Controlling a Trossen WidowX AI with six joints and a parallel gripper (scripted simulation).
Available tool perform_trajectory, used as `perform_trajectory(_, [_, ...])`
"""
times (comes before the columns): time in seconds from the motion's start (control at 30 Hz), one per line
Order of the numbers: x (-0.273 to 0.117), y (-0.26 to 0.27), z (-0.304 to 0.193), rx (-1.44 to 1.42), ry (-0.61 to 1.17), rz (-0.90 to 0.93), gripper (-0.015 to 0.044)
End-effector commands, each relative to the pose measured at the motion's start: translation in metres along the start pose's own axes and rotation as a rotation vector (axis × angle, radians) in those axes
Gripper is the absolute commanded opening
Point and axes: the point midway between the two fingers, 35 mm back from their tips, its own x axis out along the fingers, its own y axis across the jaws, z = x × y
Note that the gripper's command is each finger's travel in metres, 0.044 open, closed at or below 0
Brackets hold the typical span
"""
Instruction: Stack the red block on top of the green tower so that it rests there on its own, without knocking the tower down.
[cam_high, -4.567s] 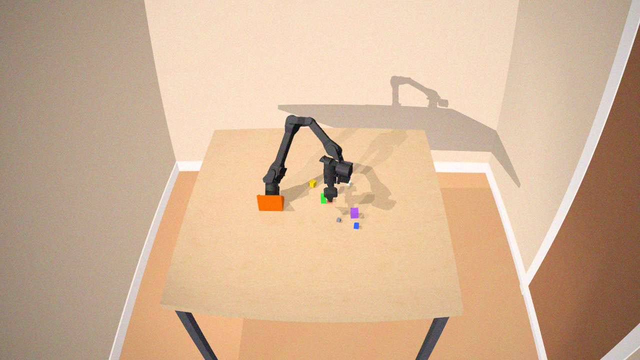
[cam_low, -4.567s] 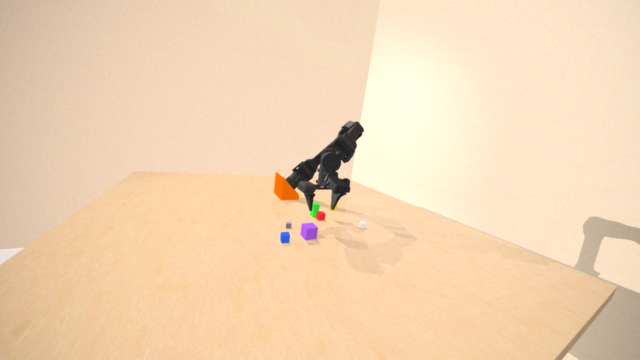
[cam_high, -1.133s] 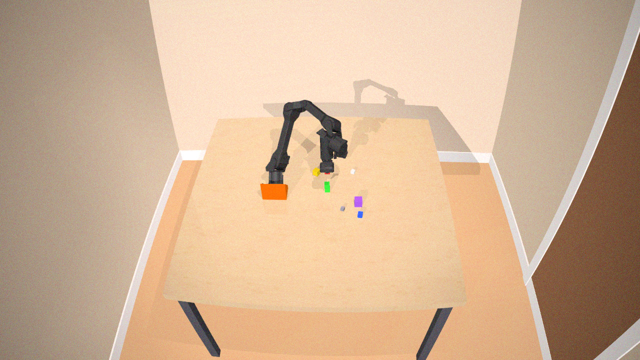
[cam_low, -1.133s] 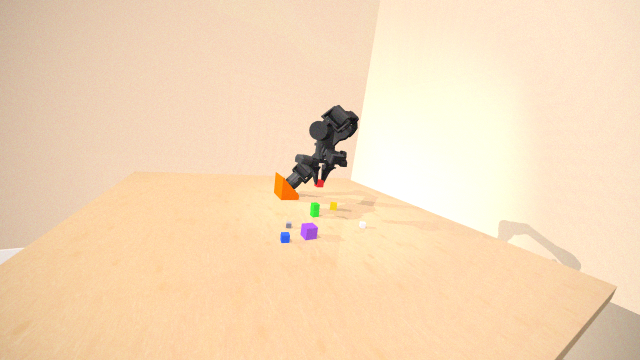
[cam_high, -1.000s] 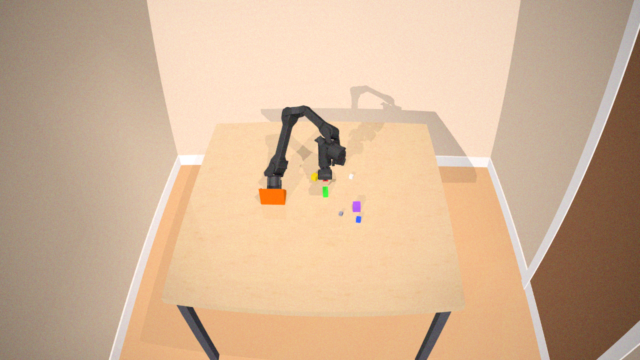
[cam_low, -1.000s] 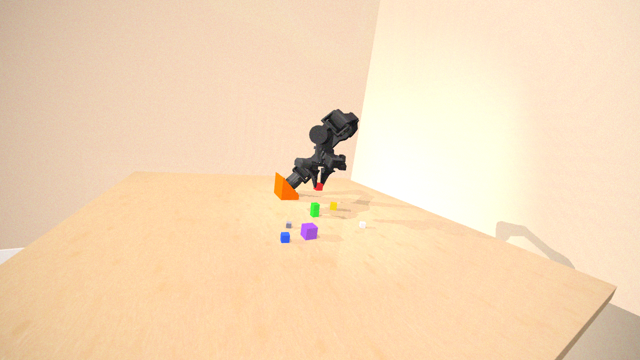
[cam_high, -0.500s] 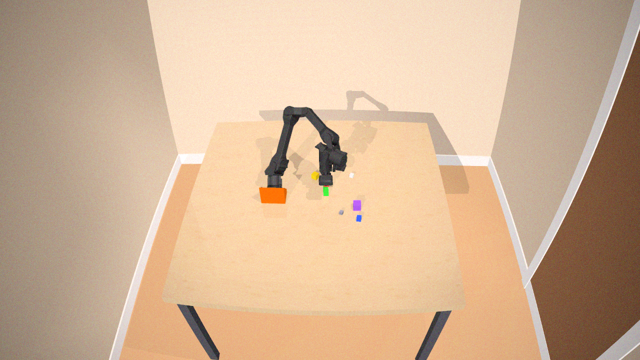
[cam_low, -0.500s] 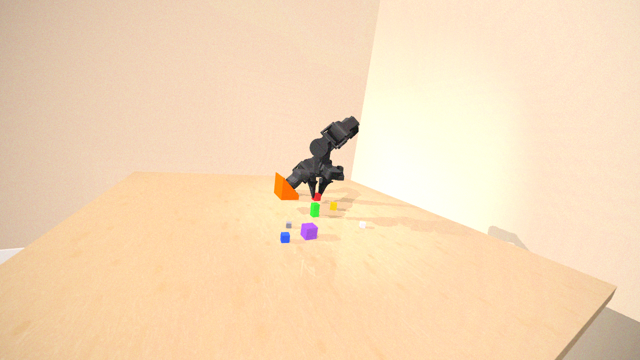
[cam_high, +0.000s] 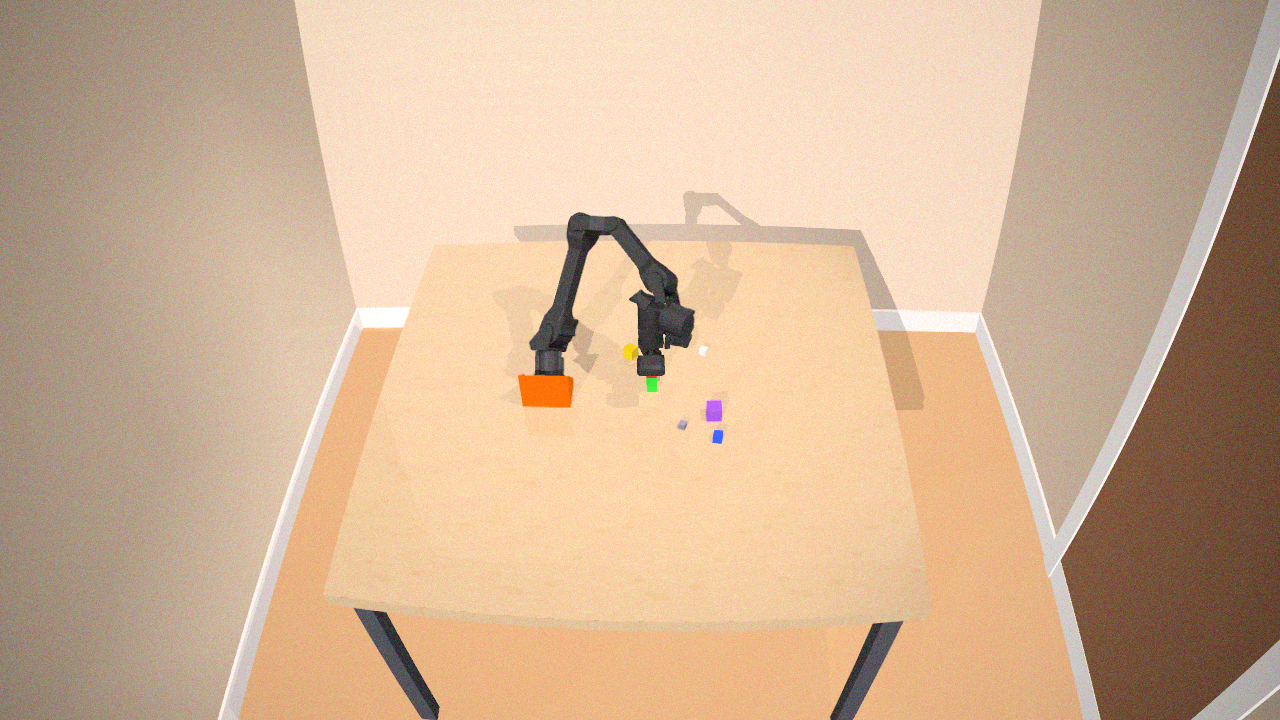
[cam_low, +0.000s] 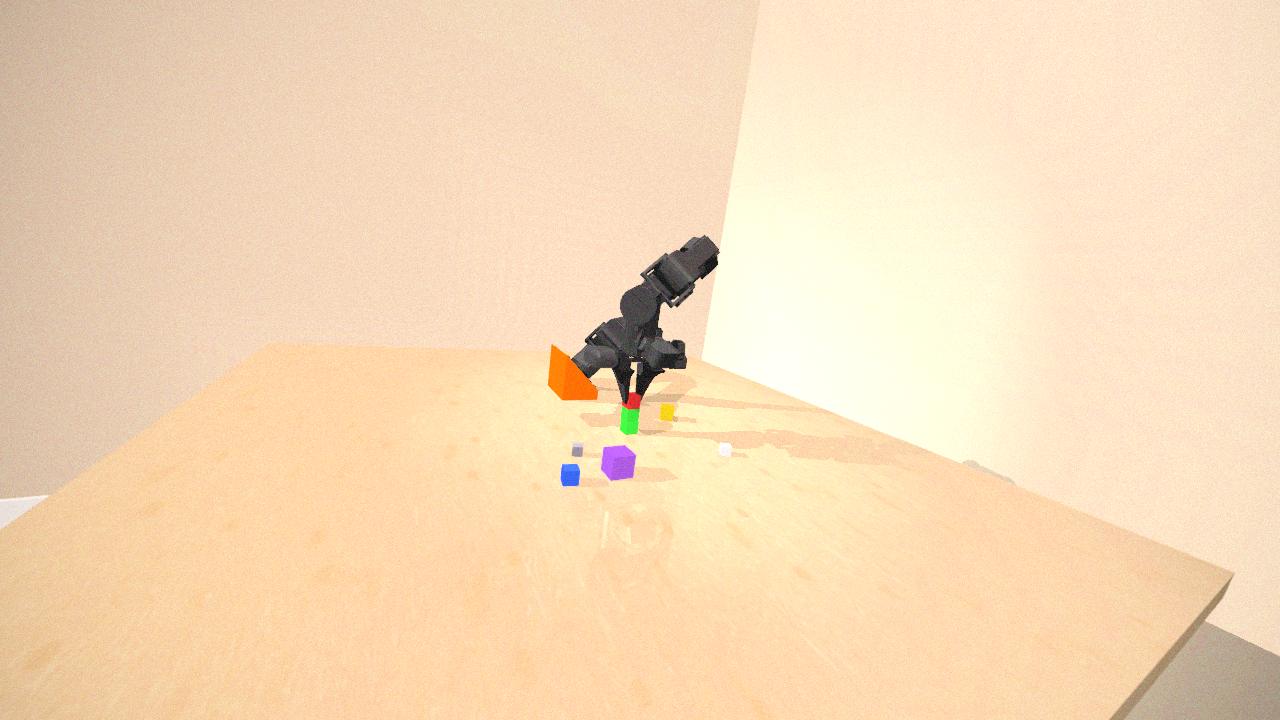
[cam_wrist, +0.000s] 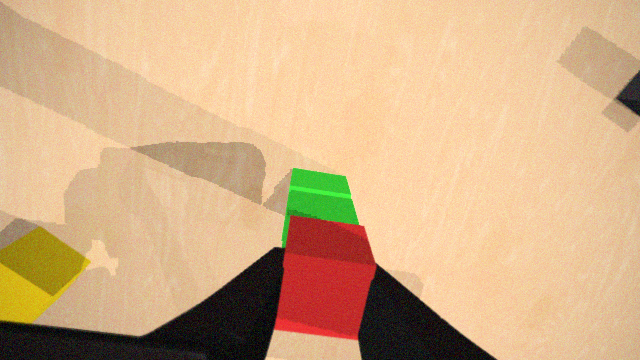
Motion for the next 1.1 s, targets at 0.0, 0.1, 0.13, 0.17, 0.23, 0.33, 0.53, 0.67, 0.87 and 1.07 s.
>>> perform_trajectory(0.0, [0.0007,0.0002,0.0001,0.003,-0.001,0.003,0.0000])
perform_trajectory(0.1, [0.0007,0.0002,0.0001,0.003,-0.001,0.003,0.0000])
perform_trajectory(0.13, [0.0007,0.0002,0.0001,0.003,-0.001,0.003,0.0000])
perform_trajectory(0.17, [0.0009,0.0002,0.0001,0.003,-0.001,0.003,0.0000])
perform_trajectory(0.23, [0.0012,0.0002,0.0001,0.003,-0.001,0.003,0.0000])
perform_trajectory(0.33, [0.0016,0.0002,0.0001,0.003,-0.001,0.003,0.0000])
perform_trajectory(0.53, [0.0016,0.0002,0.0001,0.003,-0.001,0.003,0.0000])
perform_trajectory(0.67, [-0.0025,0.0002,0.0002,0.003,-0.001,0.003,0.0000])
perform_trajectory(0.87, [0.0008,0.0000,-0.0002,0.002,0.000,0.001,0.0157])
perform_trajectory(1.07, [0.0008,0.0000,-0.0002,0.002,0.000,0.001,0.0315])
